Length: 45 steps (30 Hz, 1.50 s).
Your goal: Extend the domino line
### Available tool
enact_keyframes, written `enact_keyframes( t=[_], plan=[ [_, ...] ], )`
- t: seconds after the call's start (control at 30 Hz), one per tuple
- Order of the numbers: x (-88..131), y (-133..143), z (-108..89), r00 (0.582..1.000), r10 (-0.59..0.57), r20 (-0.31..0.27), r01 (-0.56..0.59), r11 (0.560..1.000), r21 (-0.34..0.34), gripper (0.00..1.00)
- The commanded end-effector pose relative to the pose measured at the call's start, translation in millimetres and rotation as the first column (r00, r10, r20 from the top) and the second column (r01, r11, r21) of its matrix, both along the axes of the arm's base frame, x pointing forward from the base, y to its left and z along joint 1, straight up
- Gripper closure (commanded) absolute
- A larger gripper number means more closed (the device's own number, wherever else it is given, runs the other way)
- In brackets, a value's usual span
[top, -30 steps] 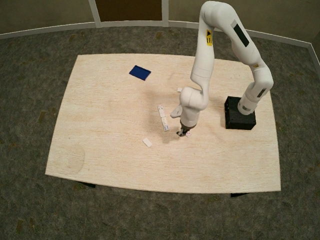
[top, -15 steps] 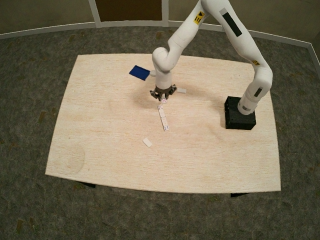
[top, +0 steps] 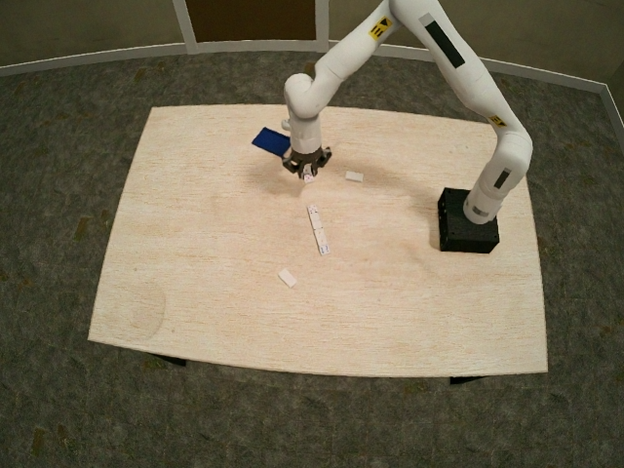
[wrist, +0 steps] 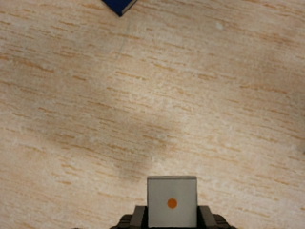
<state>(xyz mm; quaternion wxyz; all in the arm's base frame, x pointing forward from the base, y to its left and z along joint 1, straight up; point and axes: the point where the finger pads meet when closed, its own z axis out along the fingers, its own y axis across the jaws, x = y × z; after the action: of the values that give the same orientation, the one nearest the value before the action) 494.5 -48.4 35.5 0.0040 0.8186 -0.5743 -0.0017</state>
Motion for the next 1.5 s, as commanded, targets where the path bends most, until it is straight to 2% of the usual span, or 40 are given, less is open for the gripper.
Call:
enact_keyframes(
  t=[0.0,0.2,0.43,0.5,0.7,0.83,1.47],
  plan=[
    [0.5,-0.2,0.3,1.000,0.000,0.001,0.000,1.000,0.000,0.70],
    [0.6,-0.2,-11.9,1.000,0.000,0.001,0.000,1.000,0.000,0.70],
    [0.8,-0.4,-51.7,1.000,0.000,0.001,0.000,1.000,0.000,0.70],
    [0.8,-0.4,-51.7,1.000,0.000,0.001,0.000,1.000,0.000,0.70],
    [0.9,-0.6,-89.5,1.000,0.000,0.001,0.000,1.000,0.000,0.70],
    [1.0,-0.7,-104.5,1.000,0.000,0.001,0.000,1.000,0.000,0.70],
    [1.0,-0.7,-108.7,1.000,0.000,0.001,0.000,1.000,0.000,0.70]
  ],
)
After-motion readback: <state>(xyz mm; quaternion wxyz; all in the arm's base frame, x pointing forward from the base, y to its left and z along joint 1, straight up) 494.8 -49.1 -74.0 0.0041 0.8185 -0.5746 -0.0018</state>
